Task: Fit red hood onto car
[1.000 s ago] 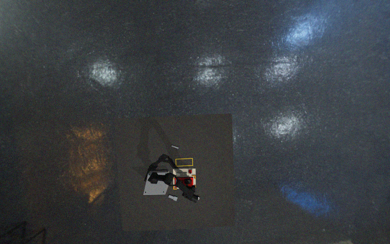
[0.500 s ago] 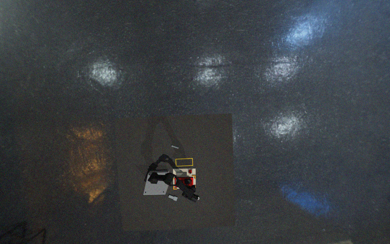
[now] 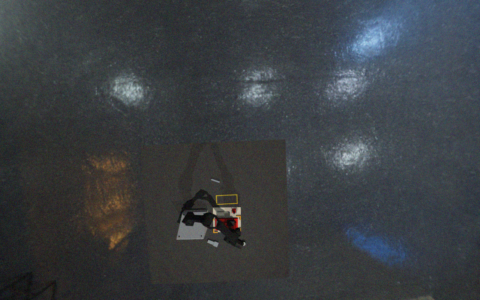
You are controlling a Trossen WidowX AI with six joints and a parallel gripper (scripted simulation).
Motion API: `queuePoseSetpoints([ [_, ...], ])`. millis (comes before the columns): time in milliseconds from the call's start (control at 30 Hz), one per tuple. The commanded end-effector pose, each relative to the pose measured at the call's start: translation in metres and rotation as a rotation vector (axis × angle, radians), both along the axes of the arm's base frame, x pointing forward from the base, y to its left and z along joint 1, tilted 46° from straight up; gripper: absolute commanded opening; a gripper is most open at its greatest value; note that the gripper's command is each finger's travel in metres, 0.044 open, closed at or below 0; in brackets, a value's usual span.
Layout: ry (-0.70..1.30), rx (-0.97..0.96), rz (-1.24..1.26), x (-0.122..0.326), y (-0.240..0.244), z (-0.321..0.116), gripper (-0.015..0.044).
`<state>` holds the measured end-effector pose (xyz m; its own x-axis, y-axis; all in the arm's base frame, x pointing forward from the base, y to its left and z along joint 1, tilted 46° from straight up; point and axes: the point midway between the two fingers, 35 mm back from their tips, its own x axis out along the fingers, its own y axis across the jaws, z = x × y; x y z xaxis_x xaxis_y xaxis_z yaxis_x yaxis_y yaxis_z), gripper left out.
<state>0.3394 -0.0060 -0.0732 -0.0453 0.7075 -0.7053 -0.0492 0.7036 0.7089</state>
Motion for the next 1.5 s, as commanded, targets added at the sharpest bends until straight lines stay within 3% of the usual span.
queuePoseSetpoints([
  [0,-0.005,0.000,0.000,0.0016,-0.0024,0.0024,0.0000],
  [1467,-0.011,0.002,-0.010,0.0010,0.0004,-0.0005,0.0000],
])
